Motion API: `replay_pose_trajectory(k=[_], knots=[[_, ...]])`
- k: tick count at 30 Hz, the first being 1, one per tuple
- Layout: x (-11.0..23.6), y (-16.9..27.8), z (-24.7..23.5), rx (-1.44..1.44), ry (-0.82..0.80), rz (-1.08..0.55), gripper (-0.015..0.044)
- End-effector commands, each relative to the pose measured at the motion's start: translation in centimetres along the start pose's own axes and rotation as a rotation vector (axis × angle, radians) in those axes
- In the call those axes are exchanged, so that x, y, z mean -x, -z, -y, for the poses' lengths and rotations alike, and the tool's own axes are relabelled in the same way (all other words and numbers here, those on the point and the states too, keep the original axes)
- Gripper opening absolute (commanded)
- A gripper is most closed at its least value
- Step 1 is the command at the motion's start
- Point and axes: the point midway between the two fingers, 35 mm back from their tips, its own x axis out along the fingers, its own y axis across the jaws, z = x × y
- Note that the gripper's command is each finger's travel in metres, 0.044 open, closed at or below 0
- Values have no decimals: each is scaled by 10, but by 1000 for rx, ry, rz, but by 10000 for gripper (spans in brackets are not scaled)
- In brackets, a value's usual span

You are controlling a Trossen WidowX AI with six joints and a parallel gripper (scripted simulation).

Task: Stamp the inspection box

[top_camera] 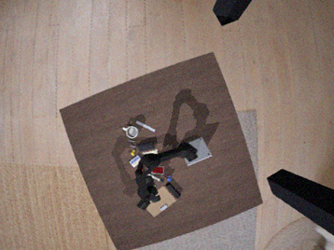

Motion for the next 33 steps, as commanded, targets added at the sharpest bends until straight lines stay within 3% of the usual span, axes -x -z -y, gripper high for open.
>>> replay_pose_trajectory(k=[1, 33], knots=[[2, 0, 0, -5, -5, -1, 0], [18, 0, 0, -4, -4, -1, 0]])
